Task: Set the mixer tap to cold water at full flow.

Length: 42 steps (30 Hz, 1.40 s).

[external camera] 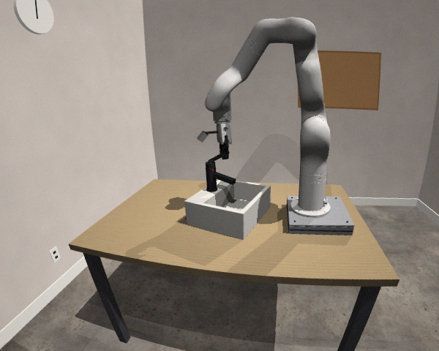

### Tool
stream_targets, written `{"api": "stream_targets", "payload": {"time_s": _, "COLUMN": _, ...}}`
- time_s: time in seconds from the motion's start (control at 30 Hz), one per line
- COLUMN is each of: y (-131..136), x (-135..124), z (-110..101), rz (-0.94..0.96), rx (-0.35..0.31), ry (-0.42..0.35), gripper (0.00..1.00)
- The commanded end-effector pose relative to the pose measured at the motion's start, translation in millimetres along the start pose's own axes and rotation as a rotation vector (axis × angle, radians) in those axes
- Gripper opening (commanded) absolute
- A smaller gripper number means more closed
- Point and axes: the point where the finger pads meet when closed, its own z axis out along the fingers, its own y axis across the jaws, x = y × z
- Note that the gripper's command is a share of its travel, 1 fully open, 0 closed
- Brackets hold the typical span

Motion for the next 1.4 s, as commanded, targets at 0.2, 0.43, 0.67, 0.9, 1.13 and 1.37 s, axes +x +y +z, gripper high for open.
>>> {"api": "stream_targets", "payload": {"time_s": 0.2, "y": 0.6, "x": 1.5, "z": -1.6, "rz": 0.000, "rx": -0.002, "ry": 0.003, "gripper": 0.00}}
{"api": "stream_targets", "payload": {"time_s": 0.43, "y": 0.6, "x": 1.5, "z": -1.6, "rz": 0.000, "rx": -0.002, "ry": 0.003, "gripper": 0.68}}
{"api": "stream_targets", "payload": {"time_s": 0.67, "y": 0.6, "x": 1.5, "z": -1.6, "rz": 0.000, "rx": -0.002, "ry": 0.003, "gripper": 0.68}}
{"api": "stream_targets", "payload": {"time_s": 0.9, "y": 0.6, "x": 1.5, "z": -1.6, "rz": 0.000, "rx": -0.002, "ry": 0.003, "gripper": 0.68}}
{"api": "stream_targets", "payload": {"time_s": 1.13, "y": 0.6, "x": 1.5, "z": -1.6, "rz": 0.000, "rx": -0.002, "ry": 0.003, "gripper": 0.68}}
{"api": "stream_targets", "payload": {"time_s": 1.37, "y": 0.6, "x": 1.5, "z": -1.6, "rz": 0.000, "rx": -0.002, "ry": 0.003, "gripper": 0.68}}
